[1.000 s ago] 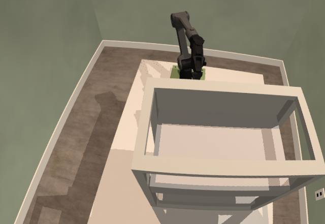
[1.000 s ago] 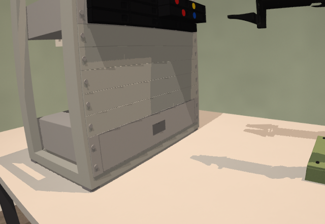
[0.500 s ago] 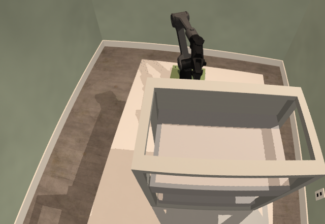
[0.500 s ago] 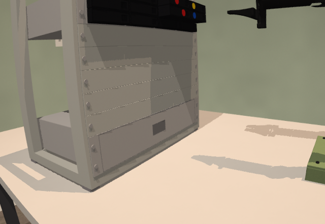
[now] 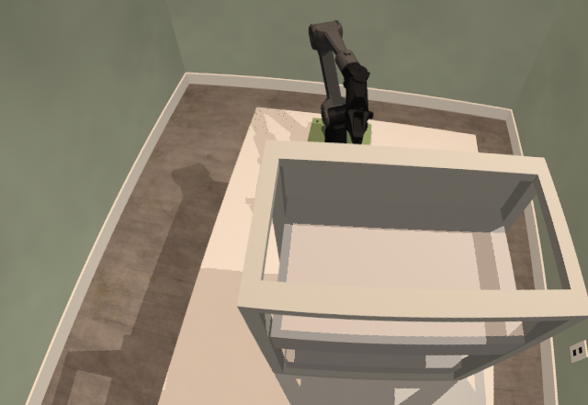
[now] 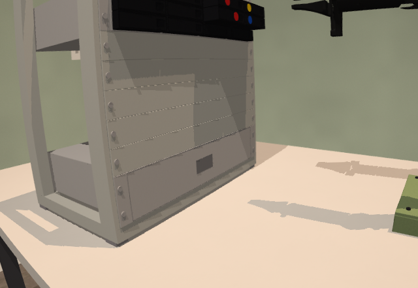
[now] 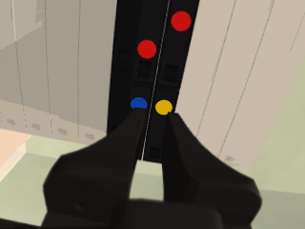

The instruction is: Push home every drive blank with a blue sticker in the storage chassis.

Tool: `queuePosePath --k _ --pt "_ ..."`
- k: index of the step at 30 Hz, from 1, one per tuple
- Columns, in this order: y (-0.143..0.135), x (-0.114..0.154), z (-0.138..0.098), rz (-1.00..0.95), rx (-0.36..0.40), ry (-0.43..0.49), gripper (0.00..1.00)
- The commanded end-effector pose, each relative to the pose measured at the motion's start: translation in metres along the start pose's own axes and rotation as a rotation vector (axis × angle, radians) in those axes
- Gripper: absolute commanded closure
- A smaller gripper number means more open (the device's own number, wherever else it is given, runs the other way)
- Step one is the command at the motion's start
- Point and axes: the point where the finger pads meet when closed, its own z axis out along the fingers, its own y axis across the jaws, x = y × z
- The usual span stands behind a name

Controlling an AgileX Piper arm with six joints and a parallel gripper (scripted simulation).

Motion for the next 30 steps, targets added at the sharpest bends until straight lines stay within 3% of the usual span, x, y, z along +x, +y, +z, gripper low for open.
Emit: queuePosePath --k 1,12,18,21,26,30 --pt "0.0 0.0 -0.001 -0.001 0.002 -0.001 1.0" --pt "0.004 0.003 0.0 -0.004 -0.013 -0.001 1.0" --pt "0.034 0.04 0.006 0.0 -0.107 -0.02 1.0" --pt "0.034 0.048 0.006 0.006 -0.099 -0.024 1.0" --pt "0.018 0.083 0.0 0.014 0.008 -0.007 1.0" --pt "0.015 0.087 -0.001 0.012 0.024 -0.002 1.0"
